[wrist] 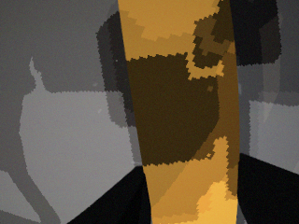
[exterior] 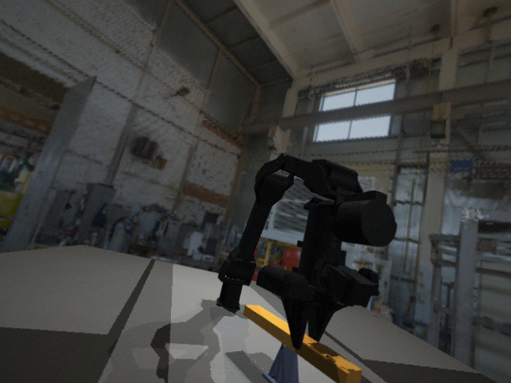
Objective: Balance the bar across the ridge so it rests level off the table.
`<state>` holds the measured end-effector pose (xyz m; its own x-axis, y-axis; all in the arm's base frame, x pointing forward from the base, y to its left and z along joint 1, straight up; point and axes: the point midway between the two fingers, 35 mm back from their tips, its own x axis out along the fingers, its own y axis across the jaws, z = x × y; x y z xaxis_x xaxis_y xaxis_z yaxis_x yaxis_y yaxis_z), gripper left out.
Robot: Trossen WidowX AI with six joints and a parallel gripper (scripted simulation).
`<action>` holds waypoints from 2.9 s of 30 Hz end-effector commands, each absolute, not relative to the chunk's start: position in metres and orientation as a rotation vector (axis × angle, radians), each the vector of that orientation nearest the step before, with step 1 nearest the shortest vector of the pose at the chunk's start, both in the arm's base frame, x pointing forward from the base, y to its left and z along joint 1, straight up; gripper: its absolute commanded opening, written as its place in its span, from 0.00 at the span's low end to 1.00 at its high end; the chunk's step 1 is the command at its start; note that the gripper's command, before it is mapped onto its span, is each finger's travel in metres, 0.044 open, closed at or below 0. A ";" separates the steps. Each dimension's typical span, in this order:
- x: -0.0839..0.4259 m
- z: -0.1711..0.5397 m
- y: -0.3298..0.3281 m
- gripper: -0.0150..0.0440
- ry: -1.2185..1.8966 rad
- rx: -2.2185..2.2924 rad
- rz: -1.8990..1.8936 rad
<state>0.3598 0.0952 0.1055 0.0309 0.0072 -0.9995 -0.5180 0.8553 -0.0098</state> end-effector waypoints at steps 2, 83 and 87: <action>0.360 0.105 0.095 0.25 1.496 -0.426 0.424; 0.360 0.105 0.095 0.79 1.496 -0.426 0.424; 0.360 0.105 0.095 0.97 1.496 -0.426 0.424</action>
